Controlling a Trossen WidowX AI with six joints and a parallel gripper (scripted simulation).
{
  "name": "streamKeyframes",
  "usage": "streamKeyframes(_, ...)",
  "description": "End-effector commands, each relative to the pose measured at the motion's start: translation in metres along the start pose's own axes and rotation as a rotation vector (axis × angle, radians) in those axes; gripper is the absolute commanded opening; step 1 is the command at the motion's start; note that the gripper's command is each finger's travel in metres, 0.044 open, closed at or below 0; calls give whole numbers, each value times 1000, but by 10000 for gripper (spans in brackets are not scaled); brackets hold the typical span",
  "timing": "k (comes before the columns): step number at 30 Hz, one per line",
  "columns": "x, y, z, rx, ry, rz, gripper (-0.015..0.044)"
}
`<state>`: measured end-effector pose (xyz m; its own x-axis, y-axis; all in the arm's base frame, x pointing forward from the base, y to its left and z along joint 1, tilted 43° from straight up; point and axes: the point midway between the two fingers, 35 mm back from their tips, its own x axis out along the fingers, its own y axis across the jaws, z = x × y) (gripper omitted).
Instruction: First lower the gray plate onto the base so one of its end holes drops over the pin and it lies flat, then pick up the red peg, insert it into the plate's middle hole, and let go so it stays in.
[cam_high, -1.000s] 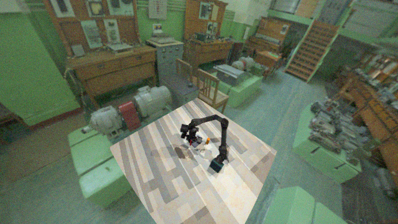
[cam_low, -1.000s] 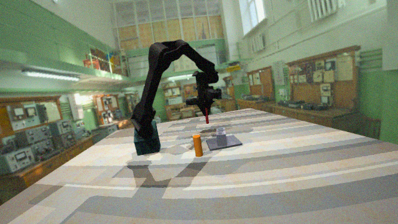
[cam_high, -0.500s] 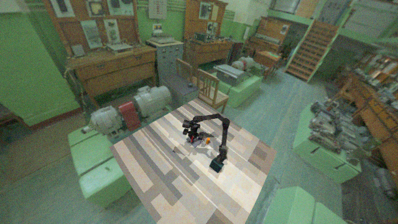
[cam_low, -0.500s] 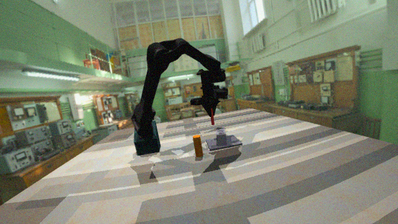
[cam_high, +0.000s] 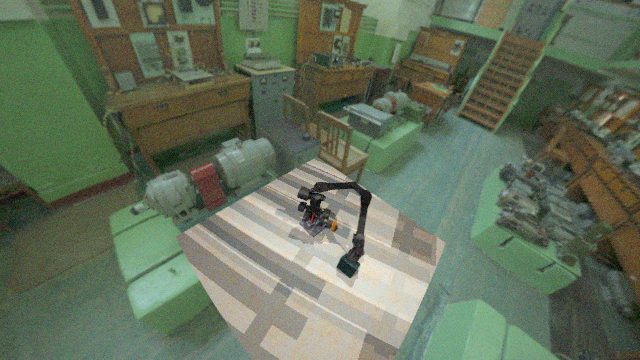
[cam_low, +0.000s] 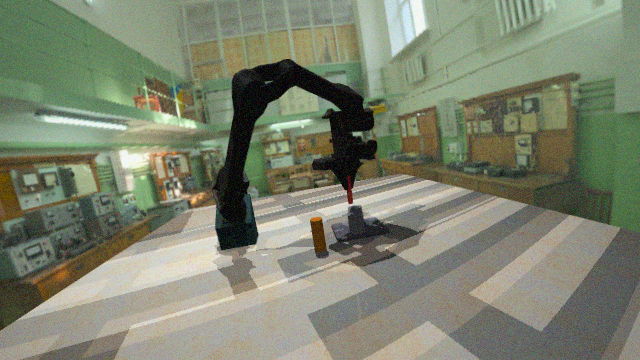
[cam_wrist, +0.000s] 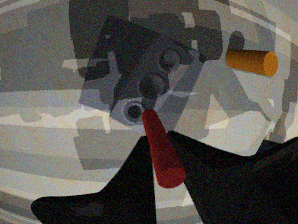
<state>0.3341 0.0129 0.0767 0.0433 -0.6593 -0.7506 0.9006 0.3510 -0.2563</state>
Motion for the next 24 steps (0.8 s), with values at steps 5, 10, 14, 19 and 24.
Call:
streamKeyframes(5,0,-6,24,-1,-15,-6,0)
streamKeyframes(10,0,-6,24,-1,-15,-7,0)
streamKeyframes(14,0,-6,24,-1,-15,-7,0)
streamKeyframes(19,0,-6,24,-1,-15,-7,0)
streamKeyframes(24,0,-6,24,-1,-15,-7,0)
